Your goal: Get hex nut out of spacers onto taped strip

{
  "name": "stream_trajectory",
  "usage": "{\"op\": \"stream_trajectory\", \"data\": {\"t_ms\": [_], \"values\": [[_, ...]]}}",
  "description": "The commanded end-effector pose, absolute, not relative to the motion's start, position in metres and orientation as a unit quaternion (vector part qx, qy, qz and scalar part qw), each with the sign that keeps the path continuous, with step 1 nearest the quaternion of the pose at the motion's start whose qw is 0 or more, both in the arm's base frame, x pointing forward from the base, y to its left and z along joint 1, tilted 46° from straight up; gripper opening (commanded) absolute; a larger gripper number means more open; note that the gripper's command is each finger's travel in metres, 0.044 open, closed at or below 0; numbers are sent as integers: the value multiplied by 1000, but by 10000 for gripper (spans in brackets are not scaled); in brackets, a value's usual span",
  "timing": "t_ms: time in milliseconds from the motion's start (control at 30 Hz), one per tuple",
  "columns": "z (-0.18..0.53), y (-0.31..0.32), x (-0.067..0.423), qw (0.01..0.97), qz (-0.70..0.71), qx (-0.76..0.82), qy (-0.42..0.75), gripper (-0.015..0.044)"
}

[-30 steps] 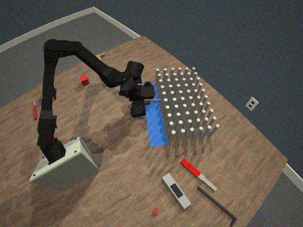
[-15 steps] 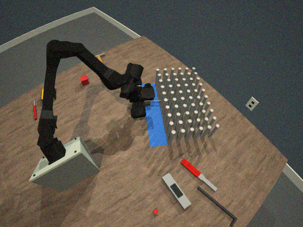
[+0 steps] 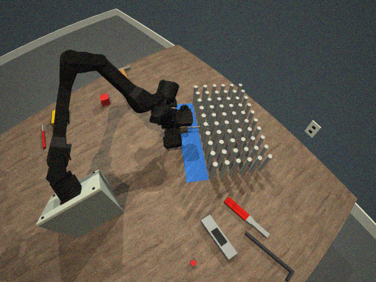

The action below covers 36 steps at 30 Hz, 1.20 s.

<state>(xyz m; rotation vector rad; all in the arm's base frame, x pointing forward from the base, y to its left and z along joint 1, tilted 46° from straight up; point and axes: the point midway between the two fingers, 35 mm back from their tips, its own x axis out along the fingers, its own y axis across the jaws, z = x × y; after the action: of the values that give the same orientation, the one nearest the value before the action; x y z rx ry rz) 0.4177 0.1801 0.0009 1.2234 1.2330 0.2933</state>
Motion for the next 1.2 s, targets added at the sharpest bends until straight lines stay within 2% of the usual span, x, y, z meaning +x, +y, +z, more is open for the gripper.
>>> {"op": "stream_trajectory", "data": {"t_ms": [0, 1167], "values": [[1, 180, 418, 636, 128, 537, 539, 0], [9, 189, 398, 636, 129, 536, 540, 0]]}}
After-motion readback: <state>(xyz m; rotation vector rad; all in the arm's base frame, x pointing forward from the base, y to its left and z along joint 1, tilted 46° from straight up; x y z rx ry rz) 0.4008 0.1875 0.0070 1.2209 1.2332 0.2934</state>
